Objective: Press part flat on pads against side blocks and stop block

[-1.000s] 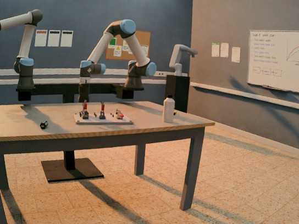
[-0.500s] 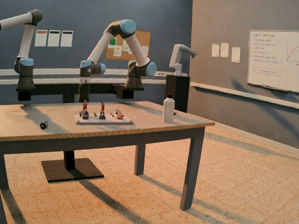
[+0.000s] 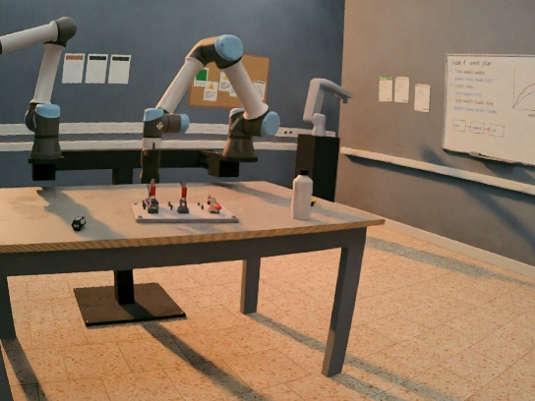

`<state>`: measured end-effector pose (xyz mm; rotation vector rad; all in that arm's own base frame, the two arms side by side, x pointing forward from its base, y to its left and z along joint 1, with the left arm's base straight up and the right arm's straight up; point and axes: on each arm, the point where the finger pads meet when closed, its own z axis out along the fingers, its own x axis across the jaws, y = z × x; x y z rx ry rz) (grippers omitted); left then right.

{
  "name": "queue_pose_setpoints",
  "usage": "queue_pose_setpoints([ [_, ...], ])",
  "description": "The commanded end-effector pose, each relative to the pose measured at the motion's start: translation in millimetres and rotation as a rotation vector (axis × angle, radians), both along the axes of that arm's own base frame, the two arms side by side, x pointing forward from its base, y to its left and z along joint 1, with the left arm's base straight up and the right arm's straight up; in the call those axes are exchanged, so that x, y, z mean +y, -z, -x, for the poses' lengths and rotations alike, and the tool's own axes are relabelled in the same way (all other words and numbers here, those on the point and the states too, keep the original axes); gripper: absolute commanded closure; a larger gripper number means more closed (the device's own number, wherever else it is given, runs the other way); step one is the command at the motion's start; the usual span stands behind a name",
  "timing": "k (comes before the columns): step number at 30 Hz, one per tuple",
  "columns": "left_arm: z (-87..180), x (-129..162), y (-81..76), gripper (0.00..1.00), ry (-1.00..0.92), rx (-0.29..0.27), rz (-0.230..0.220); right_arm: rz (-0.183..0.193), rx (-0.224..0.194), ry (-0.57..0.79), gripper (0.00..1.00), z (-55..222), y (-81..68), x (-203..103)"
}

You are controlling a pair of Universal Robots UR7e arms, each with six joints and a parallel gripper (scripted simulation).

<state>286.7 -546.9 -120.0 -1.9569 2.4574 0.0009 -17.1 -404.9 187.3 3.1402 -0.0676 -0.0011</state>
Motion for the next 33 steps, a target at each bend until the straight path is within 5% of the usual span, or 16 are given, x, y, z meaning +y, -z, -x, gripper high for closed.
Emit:
queue_pose_setpoints([
  [1,0.8,-3.0,-1.3,1.00,0.002,-0.002,0.004,-0.001,-0.001,0.001,0.00,0.8,0.3,1.3],
  [33,-5.8,-1.3,-0.3,1.00,-0.002,-0.001,0.001,-0.001,-0.001,0.001,0.00,0.8,0.3,1.3],
])
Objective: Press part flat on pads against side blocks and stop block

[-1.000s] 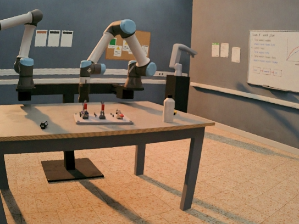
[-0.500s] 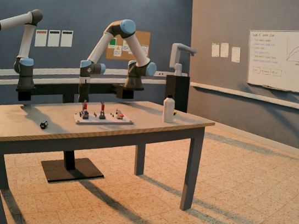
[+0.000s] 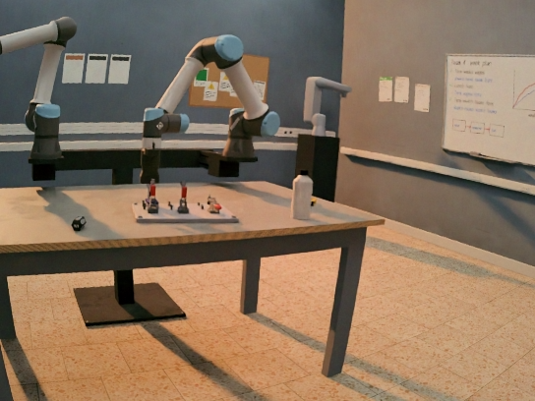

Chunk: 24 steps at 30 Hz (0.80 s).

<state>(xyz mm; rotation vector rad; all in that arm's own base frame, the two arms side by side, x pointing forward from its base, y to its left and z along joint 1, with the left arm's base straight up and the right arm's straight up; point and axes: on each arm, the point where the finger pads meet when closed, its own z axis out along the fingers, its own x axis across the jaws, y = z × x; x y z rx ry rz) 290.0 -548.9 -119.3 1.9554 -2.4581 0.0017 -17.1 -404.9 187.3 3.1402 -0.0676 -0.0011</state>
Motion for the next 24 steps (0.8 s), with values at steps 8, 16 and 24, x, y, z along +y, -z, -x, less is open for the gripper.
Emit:
queue_pose_setpoints([
  [8,-2.4,1.0,0.6,1.00,-0.003,-0.001,-0.001,-0.001,-0.001,0.001,0.00,0.8,0.3,1.3],
  [16,-5.7,-0.4,0.5,1.00,-0.003,-0.001,0.000,-0.001,-0.001,0.001,0.00,0.8,0.3,1.3],
  [24,-7.0,-0.9,0.0,1.00,-0.003,-0.001,0.001,-0.001,-0.001,0.001,0.00,0.8,0.3,1.3],
])
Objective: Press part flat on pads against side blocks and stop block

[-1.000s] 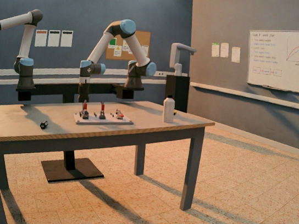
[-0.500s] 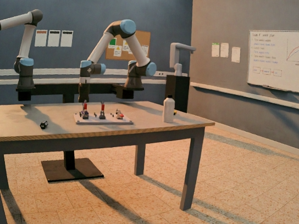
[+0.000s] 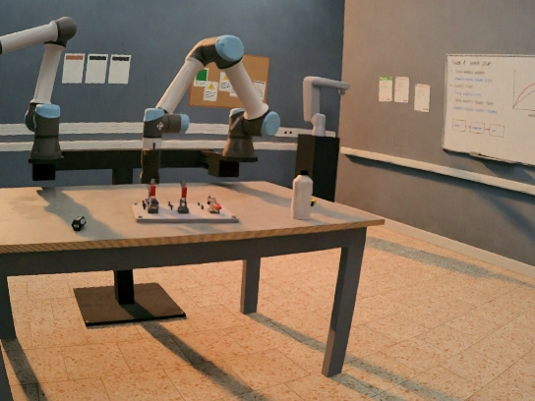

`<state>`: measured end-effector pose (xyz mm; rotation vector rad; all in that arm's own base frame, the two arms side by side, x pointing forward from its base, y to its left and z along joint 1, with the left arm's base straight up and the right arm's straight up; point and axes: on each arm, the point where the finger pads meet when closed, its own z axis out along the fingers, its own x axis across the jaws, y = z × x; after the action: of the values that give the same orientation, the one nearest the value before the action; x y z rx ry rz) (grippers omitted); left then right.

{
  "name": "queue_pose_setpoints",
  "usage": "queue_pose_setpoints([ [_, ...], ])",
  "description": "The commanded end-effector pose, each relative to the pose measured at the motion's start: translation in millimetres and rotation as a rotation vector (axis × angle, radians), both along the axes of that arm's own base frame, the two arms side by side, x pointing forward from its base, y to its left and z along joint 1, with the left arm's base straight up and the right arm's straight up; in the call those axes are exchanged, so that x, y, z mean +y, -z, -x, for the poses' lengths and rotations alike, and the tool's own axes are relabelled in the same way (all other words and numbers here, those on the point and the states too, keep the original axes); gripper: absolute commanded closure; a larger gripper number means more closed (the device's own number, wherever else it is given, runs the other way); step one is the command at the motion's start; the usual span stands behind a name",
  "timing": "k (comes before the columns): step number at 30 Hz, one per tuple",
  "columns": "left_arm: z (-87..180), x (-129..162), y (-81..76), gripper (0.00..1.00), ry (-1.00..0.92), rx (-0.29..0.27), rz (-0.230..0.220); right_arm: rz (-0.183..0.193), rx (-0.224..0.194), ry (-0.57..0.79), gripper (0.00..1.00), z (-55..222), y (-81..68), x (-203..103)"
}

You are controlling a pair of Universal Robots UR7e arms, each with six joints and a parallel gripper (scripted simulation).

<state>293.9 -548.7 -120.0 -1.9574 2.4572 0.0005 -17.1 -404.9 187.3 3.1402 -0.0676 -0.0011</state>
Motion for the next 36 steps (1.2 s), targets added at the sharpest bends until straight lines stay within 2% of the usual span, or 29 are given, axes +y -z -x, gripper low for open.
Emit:
queue_pose_setpoints([
  [1,-2.9,-0.9,-0.7,1.00,-0.001,-0.001,0.002,-0.001,-0.001,0.001,0.00,0.8,0.3,1.3],
  [36,-6.2,-1.2,-0.3,1.00,-0.001,-0.001,0.001,-0.001,-0.001,0.001,0.00,0.8,0.3,1.3],
])
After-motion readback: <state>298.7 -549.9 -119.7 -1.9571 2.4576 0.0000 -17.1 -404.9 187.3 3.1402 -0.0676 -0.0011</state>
